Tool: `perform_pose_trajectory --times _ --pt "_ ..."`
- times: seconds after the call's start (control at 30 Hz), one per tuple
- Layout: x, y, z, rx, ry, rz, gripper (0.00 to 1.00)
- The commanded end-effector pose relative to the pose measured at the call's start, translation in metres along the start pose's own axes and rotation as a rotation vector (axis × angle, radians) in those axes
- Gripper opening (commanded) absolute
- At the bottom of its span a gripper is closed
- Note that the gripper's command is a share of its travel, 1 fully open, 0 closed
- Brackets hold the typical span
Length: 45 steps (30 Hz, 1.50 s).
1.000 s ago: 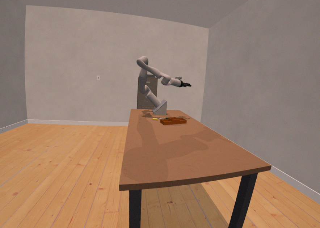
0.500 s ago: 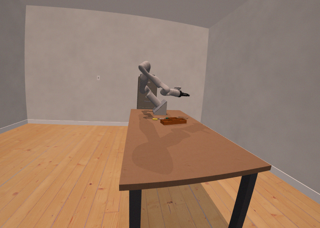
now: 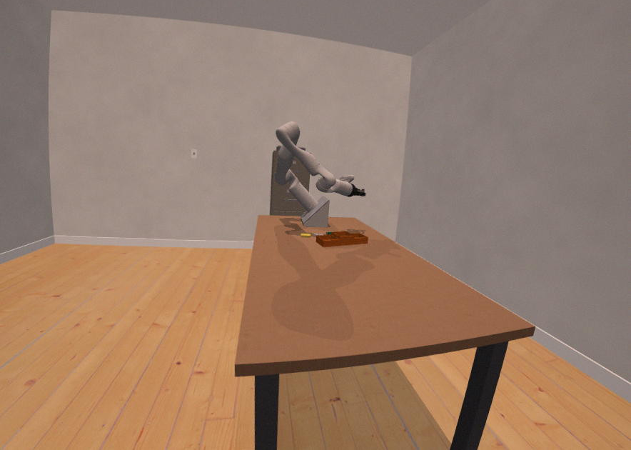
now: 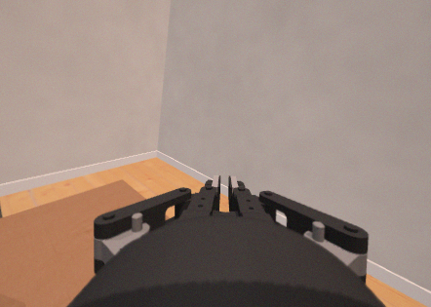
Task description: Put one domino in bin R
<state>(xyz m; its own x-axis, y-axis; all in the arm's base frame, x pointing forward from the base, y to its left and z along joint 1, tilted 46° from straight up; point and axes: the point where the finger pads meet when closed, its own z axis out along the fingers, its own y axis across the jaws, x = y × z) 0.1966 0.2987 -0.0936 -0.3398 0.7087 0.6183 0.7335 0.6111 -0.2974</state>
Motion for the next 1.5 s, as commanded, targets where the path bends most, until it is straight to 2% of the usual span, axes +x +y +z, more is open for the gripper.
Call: perform_pose_trajectory --times 0.0,0.2,0.33,0.47,0.53,0.73,0.77,0.8,0.87,0.9,0.97,1.0,1.03,1.1,1.2,1.27,1.33,1.37,1.43,1.47 --pt "0.008 -0.007 -0.001 0.041 -0.025 -0.051 0.09" --pt "0.004 -0.053 -0.018 0.240 -0.150 -0.219 0.09" --pt "-0.009 -0.076 -0.038 0.369 -0.262 -0.324 0.09" --pt "-0.024 -0.088 -0.065 0.485 -0.394 -0.419 0.09" --pt "-0.024 -0.088 -0.065 0.485 -0.394 -0.419 0.09" --pt "-0.044 -0.092 -0.110 0.632 -0.618 -0.545 0.09" --pt "-0.047 -0.091 -0.118 0.649 -0.651 -0.560 0.09" --pt "-0.050 -0.090 -0.126 0.649 -0.651 -0.560 0.09" --pt "-0.054 -0.086 -0.142 0.684 -0.727 -0.594 0.09" --pt "-0.057 -0.085 -0.149 0.684 -0.727 -0.594 0.09" --pt "-0.059 -0.079 -0.165 0.715 -0.807 -0.626 0.09" --pt "-0.060 -0.078 -0.170 0.715 -0.807 -0.626 0.09" --pt "-0.061 -0.074 -0.178 0.730 -0.852 -0.643 0.09" --pt "-0.061 -0.074 -0.178 0.730 -0.852 -0.643 0.09" --pt "-0.062 -0.064 -0.201 0.765 -0.975 -0.687 0.09" --pt "-0.062 -0.058 -0.213 0.765 -0.975 -0.687 0.09" --pt "-0.061 -0.051 -0.228 0.783 -1.063 -0.716 0.09" --pt "-0.061 -0.047 -0.235 0.783 -1.063 -0.716 0.09" --pt "-0.058 -0.038 -0.250 0.796 -1.154 -0.743 0.09" --pt "-0.057 -0.034 -0.257 0.796 -1.154 -0.743 0.09"
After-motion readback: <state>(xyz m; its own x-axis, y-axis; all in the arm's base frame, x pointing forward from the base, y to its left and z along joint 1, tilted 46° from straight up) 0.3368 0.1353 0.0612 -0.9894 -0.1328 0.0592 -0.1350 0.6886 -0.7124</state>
